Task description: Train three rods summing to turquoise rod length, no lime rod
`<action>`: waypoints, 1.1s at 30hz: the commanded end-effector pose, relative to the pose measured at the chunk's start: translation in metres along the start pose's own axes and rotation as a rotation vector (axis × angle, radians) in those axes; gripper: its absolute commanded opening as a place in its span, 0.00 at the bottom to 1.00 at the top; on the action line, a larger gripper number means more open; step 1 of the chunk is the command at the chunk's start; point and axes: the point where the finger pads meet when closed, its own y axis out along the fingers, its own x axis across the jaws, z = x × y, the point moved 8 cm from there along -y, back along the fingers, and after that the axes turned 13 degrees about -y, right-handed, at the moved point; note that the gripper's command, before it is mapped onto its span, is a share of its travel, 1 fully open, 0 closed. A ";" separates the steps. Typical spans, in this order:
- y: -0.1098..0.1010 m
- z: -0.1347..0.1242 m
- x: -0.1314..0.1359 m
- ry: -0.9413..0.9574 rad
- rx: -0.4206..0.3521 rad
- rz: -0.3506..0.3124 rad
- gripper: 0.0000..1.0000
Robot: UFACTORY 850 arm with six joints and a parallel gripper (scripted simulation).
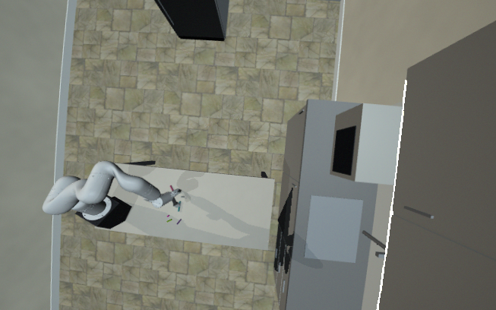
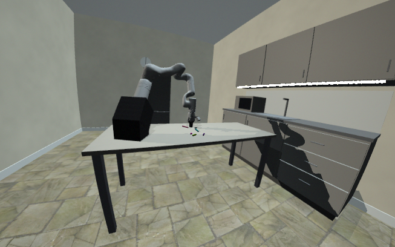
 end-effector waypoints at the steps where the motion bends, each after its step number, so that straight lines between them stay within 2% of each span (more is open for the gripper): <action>1: 0.000 0.000 0.000 0.000 0.001 0.001 0.04; 14: -0.001 0.000 0.000 0.000 0.001 0.001 0.04; 20: -0.012 0.000 0.000 0.000 0.001 0.001 0.04; 29: -0.076 0.000 0.000 0.000 0.001 0.001 0.04; 33: -0.095 0.000 0.000 0.000 0.001 0.001 0.04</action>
